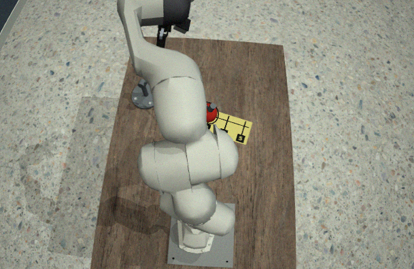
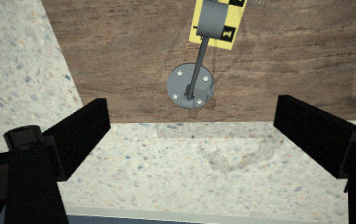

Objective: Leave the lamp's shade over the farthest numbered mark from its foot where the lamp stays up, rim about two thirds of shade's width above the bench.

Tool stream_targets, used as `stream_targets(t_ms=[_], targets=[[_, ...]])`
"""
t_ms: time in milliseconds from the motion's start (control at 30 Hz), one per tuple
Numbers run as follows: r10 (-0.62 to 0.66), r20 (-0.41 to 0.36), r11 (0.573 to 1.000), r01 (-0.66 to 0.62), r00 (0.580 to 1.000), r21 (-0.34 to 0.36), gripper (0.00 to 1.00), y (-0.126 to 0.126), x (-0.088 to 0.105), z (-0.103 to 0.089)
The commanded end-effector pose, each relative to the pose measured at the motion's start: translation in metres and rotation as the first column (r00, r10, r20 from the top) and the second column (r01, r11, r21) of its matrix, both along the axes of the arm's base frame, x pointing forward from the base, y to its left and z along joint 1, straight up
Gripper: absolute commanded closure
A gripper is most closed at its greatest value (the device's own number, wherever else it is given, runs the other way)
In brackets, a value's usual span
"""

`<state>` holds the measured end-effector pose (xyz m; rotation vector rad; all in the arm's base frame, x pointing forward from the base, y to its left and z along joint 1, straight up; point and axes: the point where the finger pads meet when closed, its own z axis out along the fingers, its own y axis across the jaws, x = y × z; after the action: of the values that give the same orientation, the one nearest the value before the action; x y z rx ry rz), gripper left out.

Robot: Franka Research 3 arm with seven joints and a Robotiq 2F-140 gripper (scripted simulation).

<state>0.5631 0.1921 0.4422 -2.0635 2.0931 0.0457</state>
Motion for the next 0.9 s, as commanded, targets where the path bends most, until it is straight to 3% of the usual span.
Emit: stream_targets(t_ms=[0,367,433,867], targets=[[-0.068,-0.033,0.996,0.066,0.997,-0.062,0.00,-0.004,-0.003,-0.003],[-0.079,-0.035,0.974,0.069,0.996,-0.218,0.00,0.000,-0.001,-0.001],[-0.079,-0.035,0.974,0.069,0.996,-0.218,0.00,0.000,-0.001,-0.001],[-0.207,-0.110,0.944,0.169,0.972,-0.285,0.00,-0.009,-0.005,-0.052]])
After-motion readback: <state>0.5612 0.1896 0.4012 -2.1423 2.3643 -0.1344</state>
